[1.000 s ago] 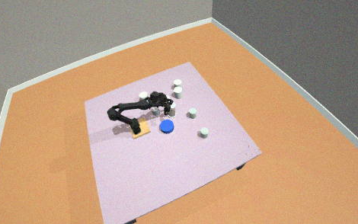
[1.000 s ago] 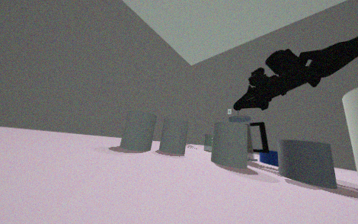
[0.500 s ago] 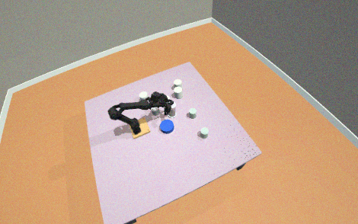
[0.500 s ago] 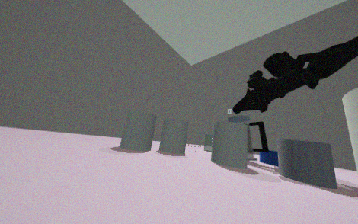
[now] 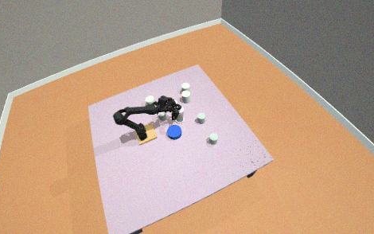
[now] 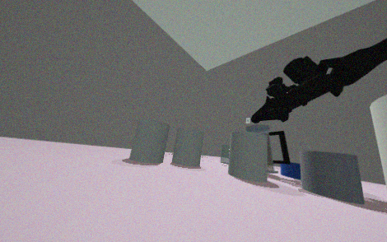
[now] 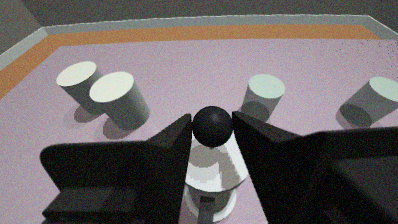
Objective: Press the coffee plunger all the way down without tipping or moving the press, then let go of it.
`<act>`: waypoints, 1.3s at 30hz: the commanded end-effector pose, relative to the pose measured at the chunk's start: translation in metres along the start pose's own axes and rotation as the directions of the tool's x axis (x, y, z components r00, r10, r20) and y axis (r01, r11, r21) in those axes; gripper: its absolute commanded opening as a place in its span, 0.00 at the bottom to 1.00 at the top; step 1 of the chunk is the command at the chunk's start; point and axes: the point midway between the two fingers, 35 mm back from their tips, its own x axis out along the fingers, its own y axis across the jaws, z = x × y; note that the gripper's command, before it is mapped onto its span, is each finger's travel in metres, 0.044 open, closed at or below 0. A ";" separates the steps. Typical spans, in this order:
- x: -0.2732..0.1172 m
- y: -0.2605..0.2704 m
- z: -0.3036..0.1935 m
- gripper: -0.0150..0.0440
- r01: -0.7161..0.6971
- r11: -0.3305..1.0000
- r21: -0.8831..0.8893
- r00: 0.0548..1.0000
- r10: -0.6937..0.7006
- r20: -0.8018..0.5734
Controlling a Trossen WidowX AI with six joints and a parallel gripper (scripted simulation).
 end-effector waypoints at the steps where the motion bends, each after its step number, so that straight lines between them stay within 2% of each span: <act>1: 0.002 0.000 -0.003 0.46 -0.001 1.000 -0.007 1.000 0.001 -0.015; 14: 0.000 0.000 0.000 0.46 0.000 1.000 0.000 1.000 0.000 -0.001; 26: 0.000 0.000 0.000 0.99 0.000 1.000 0.000 1.000 0.000 -0.001; 32: -0.006 0.000 0.010 1.00 0.000 1.000 -0.001 1.000 0.000 -0.003; 39: -0.056 0.002 0.059 1.00 -0.001 1.000 -0.007 1.000 0.001 -0.016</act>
